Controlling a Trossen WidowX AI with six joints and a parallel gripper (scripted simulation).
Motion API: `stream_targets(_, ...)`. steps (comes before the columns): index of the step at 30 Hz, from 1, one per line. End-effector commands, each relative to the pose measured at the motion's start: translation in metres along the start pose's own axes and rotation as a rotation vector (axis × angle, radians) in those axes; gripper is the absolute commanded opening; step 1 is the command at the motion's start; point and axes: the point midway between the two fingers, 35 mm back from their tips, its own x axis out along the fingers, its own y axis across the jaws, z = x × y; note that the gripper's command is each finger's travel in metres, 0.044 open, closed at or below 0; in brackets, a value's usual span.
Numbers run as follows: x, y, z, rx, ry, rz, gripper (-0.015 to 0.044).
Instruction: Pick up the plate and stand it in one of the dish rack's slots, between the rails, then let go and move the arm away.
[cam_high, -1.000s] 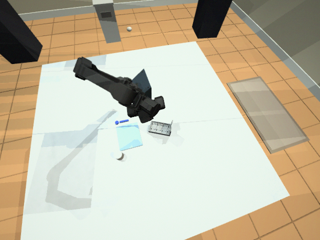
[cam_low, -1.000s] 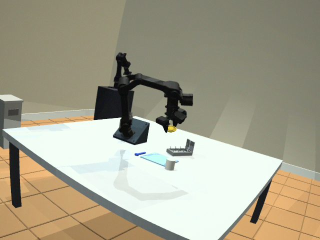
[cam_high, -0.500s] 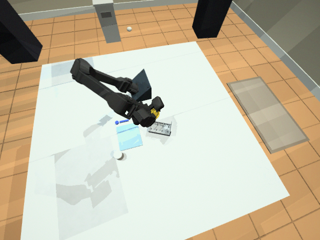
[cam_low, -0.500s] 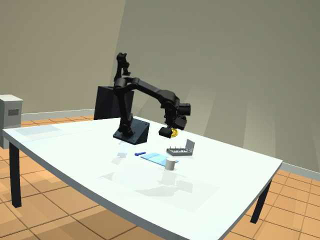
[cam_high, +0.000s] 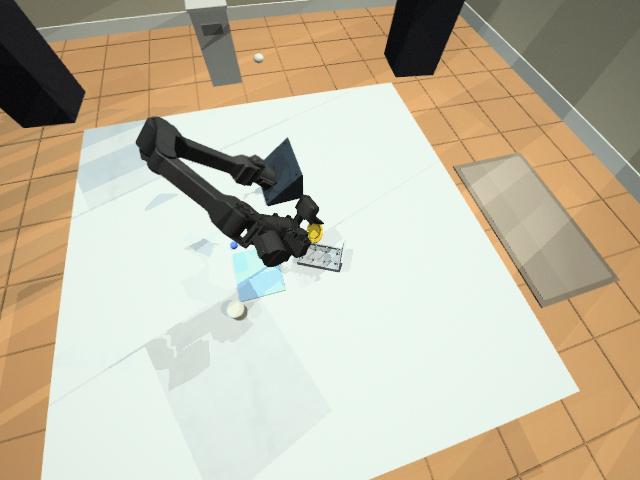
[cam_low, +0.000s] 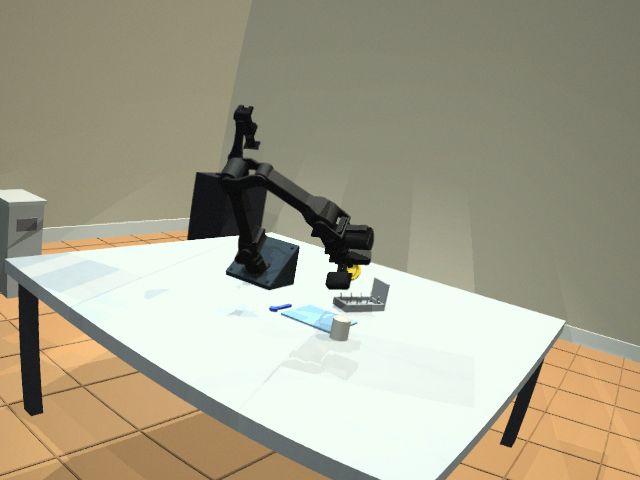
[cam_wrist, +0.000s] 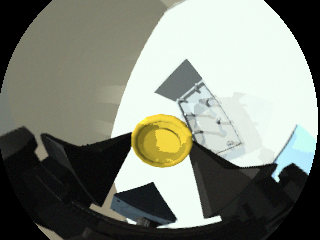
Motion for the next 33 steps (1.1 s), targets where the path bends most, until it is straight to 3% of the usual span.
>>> stream_targets(1,0.002,-0.002,0.001,-0.067,-0.047,0.047,0.0)
stream_targets(17,0.002,-0.016,0.006,-0.412,-0.331,0.163,0.0)
stream_targets(33,-0.01,-0.03,0.003,-0.787,-0.666,0.108,0.0)
